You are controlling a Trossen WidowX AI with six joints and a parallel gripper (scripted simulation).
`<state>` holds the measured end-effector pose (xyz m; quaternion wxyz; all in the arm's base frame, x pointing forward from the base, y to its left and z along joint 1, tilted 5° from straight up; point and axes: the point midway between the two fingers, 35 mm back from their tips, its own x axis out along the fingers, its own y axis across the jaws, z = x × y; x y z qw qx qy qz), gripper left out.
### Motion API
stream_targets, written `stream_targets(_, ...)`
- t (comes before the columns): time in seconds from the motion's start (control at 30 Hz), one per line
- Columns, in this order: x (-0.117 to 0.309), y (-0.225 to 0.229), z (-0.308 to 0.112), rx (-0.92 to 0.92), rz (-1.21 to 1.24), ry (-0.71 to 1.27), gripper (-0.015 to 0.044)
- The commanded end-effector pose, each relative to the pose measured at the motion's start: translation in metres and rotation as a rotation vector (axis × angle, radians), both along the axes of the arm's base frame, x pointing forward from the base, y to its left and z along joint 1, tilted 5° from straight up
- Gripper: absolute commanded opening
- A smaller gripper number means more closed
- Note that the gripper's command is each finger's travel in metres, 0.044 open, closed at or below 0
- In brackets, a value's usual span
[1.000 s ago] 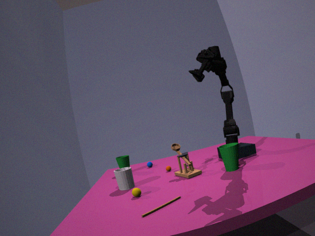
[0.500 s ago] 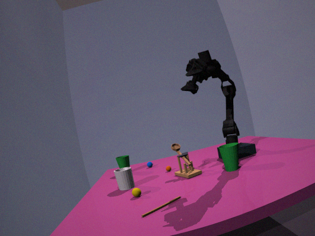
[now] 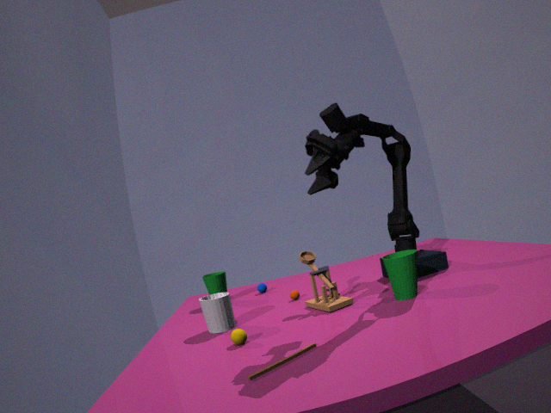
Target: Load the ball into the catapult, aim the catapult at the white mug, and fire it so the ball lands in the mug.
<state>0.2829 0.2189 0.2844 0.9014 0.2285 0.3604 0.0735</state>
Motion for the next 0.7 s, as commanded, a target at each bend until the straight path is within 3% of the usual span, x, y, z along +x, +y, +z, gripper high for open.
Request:
stream_targets(0.0, 0.011, -0.006, -0.022, -0.010, -0.058, 0.095, 0.0440)
stream_targets(0.67, 0.037, -0.064, -0.123, -0.024, -0.418, 0.559, 0.0440)
